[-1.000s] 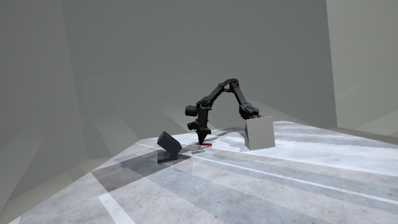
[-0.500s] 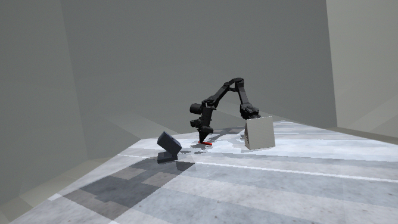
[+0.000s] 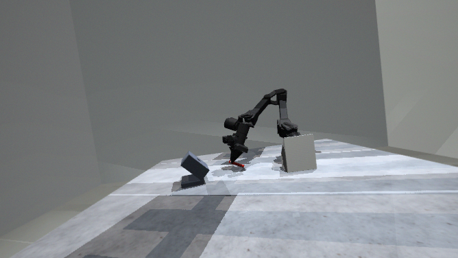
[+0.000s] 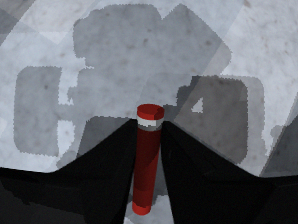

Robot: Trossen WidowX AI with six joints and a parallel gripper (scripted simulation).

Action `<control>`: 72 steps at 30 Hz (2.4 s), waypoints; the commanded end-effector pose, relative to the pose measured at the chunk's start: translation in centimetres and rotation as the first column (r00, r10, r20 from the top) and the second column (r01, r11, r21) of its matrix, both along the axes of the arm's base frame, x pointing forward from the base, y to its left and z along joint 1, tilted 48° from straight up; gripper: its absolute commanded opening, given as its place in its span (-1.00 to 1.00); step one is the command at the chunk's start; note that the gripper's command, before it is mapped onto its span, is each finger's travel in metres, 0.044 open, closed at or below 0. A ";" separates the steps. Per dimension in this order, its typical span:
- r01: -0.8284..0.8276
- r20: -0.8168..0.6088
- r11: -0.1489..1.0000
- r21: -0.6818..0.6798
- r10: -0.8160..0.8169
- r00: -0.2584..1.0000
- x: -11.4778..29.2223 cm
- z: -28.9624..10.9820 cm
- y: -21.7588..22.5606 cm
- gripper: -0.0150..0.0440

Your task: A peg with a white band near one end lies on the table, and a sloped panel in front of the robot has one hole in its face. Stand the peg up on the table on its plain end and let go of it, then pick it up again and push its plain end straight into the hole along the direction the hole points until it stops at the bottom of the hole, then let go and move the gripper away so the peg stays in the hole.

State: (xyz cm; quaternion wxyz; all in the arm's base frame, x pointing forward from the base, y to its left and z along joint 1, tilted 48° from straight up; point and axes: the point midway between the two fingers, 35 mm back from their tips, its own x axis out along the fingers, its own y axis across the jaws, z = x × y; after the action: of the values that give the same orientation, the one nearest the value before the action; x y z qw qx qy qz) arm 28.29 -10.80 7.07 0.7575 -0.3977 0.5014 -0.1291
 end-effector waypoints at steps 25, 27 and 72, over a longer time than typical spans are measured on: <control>-0.187 0.161 0.982 0.036 0.179 0.971 -1.9 0.8 0.4 -0.33; -0.200 0.172 0.979 0.037 0.191 0.966 -2.0 0.8 0.4 -0.33; -0.479 0.420 0.878 0.023 0.426 0.802 -5.1 1.5 0.3 -0.33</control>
State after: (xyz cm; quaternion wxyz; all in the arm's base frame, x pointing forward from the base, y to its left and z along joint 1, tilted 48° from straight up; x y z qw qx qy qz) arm 23.60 -10.60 8.68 0.8734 -0.4197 0.2470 0.0017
